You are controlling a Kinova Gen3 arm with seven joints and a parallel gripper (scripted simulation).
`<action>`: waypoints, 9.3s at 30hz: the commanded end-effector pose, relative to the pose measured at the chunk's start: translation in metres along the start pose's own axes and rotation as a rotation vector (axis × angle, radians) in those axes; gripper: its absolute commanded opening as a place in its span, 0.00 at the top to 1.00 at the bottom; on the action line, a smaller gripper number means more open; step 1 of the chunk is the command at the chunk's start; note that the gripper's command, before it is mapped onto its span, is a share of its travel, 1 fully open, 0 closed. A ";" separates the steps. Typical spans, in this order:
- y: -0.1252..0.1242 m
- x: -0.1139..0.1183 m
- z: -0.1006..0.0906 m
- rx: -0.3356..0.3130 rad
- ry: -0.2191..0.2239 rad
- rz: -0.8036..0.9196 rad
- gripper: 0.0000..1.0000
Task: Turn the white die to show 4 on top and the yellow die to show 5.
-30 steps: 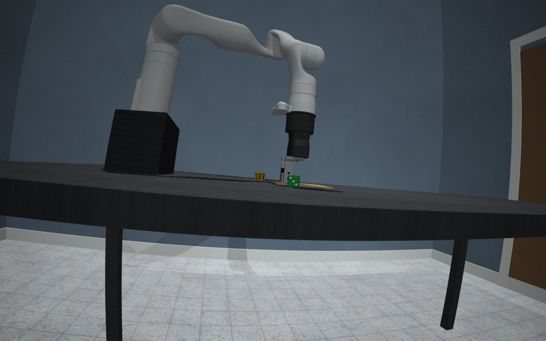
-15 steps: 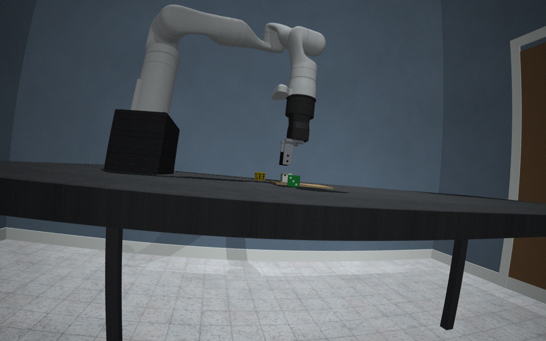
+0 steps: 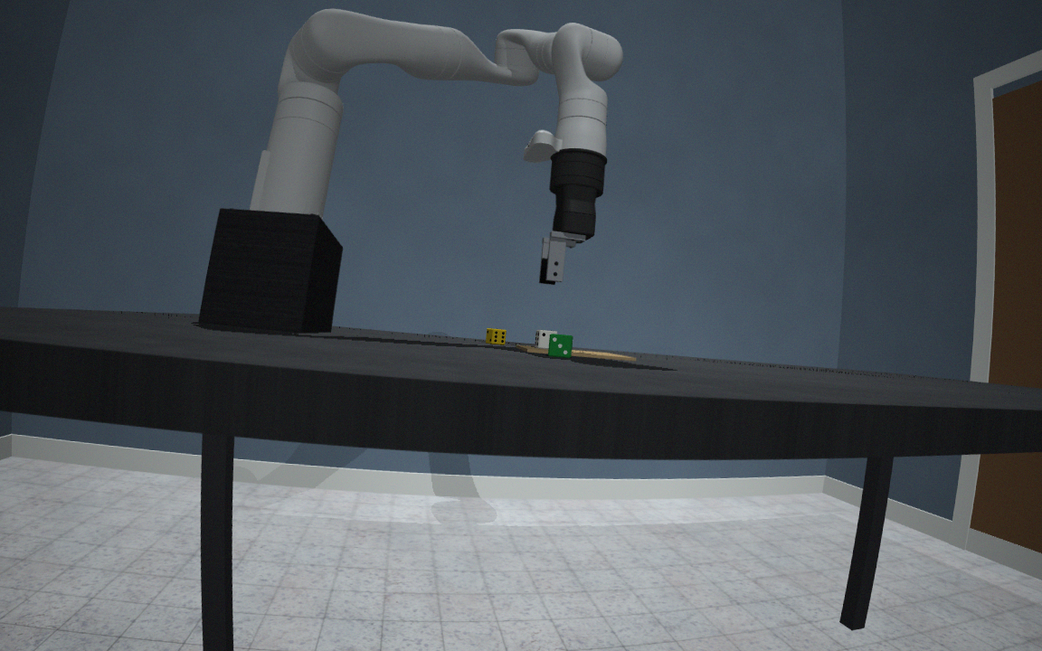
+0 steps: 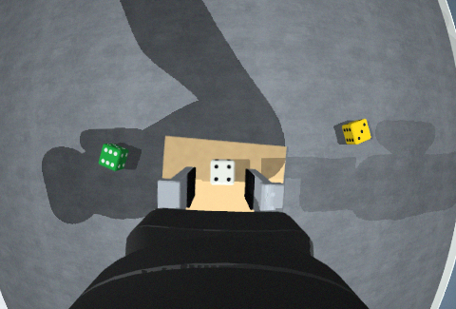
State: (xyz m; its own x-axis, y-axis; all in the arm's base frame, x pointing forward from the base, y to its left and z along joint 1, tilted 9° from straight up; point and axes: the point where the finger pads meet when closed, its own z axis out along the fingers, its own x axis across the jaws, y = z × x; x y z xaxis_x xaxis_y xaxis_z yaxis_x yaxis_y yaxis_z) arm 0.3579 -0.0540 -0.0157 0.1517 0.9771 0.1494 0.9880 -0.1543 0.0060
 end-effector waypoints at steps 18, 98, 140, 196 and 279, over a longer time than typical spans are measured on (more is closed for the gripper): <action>0.002 0.002 -0.002 -0.005 0.003 -0.003 0.00; -0.050 0.165 0.015 -0.006 0.002 -0.354 0.21; -0.048 0.166 0.060 -0.006 0.002 -0.354 0.21; -0.048 0.166 0.061 -0.006 0.002 -0.354 0.21; -0.048 0.166 0.090 -0.006 0.002 -0.354 0.21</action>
State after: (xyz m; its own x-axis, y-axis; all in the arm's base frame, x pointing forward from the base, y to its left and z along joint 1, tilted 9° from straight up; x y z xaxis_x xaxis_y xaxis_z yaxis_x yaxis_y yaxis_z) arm 0.3382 0.1288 -0.0808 -0.2008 0.9697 0.1388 0.9791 0.1939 0.0621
